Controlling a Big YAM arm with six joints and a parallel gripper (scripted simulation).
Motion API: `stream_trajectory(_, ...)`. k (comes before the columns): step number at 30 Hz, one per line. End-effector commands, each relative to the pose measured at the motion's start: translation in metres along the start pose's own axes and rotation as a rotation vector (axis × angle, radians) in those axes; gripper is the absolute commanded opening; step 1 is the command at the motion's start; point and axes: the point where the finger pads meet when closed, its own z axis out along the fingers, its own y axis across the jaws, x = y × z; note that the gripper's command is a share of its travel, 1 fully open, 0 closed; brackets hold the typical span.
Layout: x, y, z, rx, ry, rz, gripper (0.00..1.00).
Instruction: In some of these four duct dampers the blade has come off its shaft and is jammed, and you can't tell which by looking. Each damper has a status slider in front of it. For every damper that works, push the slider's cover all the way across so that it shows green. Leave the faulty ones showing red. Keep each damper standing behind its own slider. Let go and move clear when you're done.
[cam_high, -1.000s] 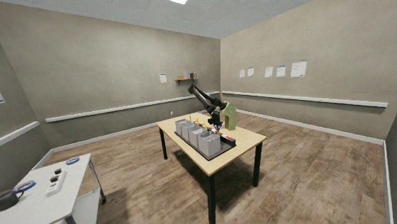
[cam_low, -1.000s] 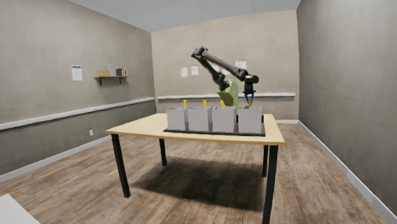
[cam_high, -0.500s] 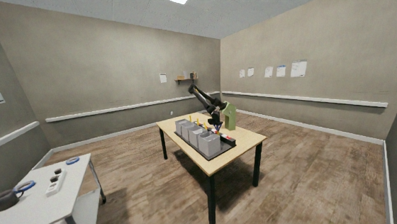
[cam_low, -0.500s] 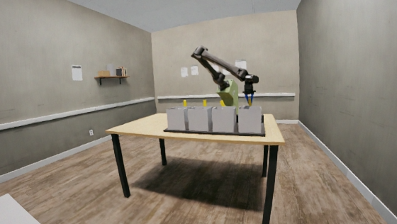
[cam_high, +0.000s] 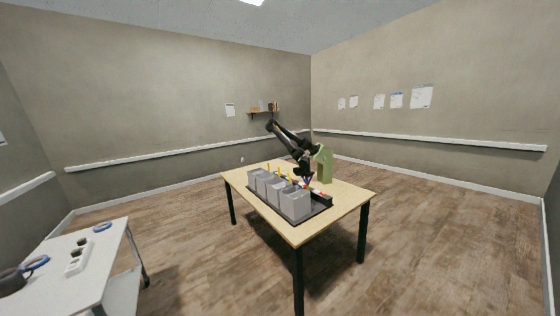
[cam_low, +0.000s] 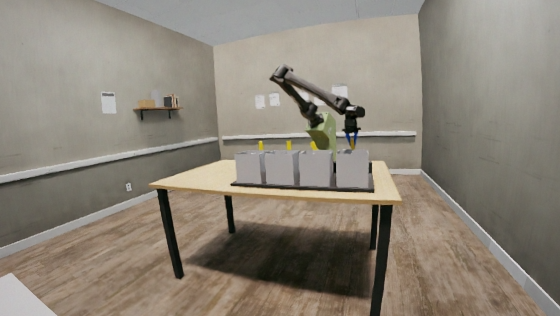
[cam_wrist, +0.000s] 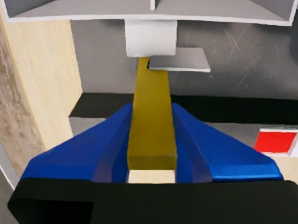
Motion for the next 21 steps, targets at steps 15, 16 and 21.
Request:
stream_trajectory(15, -0.0066, -0.0070, 0.0007, -0.013, -0.007, 0.018, 0.17)
stream_trajectory(16, -0.0066, -0.0073, 0.0007, -0.016, -0.007, 0.018, 0.17)
stream_trajectory(21, -0.0066, -0.0094, 0.0007, -0.037, -0.008, 0.018, 0.17)
